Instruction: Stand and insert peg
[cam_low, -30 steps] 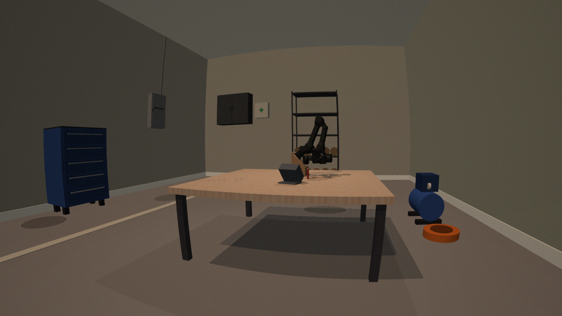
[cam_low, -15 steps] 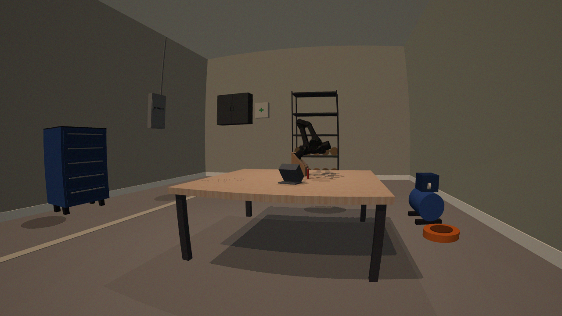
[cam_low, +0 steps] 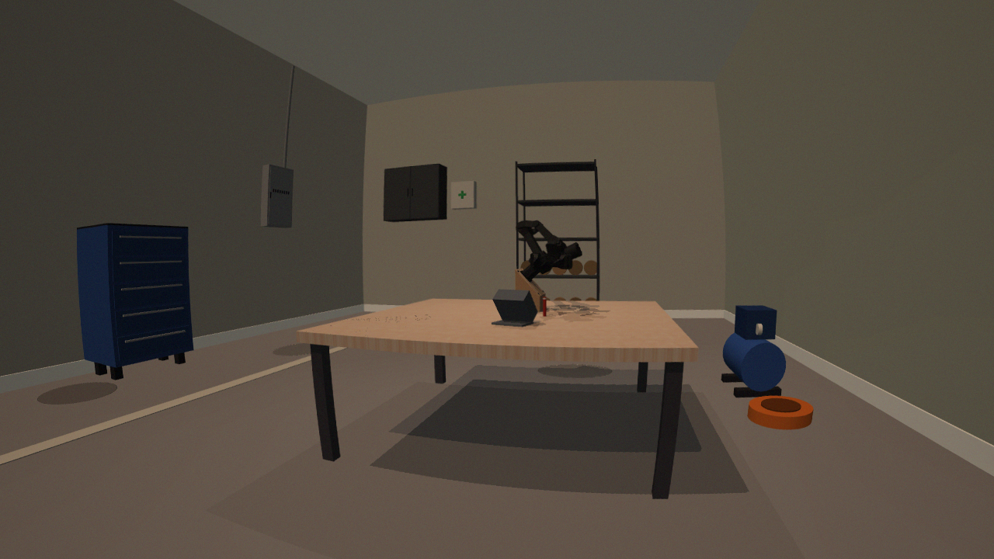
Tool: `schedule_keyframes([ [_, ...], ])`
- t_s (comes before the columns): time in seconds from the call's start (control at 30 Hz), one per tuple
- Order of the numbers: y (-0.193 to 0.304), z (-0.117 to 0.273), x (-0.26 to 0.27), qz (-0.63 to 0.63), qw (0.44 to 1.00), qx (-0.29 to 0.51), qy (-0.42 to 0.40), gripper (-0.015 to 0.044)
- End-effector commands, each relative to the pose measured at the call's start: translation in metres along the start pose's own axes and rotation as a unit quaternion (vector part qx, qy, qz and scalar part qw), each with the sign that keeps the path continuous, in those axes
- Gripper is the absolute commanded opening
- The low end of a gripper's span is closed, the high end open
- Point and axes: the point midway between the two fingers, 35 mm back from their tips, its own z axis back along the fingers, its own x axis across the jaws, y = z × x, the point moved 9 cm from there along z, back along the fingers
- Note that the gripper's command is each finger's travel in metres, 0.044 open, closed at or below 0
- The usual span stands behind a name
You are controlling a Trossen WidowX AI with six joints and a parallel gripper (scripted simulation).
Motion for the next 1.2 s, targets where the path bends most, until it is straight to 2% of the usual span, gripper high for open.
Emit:
schedule_keyframes([
  [0.0,-0.001,-0.003,0.003,0.056,0.998,0.037,0.021,0.0440],
  [0.57,0.001,-0.024,0.013,0.216,0.939,0.244,0.110,0.0440],
  [0.87,0.002,-0.040,0.015,0.240,0.884,0.378,0.132,0.0440],
  [1.17,0.001,-0.058,0.015,0.215,0.831,0.497,0.124,0.0440],
])
